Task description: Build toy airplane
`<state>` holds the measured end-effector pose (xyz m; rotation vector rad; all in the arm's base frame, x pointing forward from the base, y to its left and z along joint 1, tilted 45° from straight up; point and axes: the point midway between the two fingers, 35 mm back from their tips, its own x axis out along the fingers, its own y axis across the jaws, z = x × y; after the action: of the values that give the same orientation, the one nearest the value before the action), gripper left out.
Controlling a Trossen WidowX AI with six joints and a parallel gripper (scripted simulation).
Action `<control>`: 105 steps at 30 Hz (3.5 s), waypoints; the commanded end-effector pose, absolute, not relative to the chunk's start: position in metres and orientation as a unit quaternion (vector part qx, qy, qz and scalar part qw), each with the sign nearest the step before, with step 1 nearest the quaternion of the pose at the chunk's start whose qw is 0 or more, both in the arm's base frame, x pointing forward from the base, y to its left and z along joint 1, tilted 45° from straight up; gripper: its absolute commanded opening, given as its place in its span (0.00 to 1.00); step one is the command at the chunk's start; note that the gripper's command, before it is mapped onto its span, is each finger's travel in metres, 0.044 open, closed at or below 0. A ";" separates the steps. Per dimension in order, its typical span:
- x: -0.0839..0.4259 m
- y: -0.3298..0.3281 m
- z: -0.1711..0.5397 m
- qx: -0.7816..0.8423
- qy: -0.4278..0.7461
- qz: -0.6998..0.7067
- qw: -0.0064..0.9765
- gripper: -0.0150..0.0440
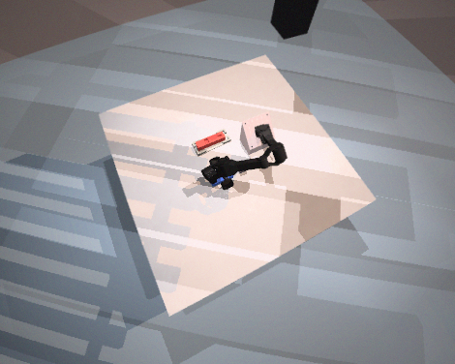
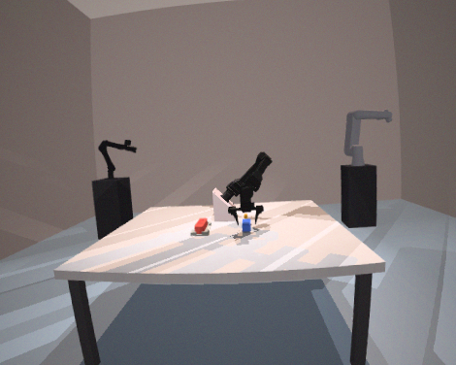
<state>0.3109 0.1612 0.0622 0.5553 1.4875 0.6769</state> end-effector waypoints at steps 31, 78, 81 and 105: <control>0.312 0.154 0.067 0.241 0.660 0.294 0.648 0.25; 0.318 0.064 0.125 0.270 0.675 0.256 0.637 0.25; 0.321 0.059 0.118 0.287 0.682 0.236 0.630 0.25; 0.332 0.012 0.057 0.424 0.718 0.066 0.548 0.25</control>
<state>0.3322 0.0196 0.0638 0.9638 1.6906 0.2088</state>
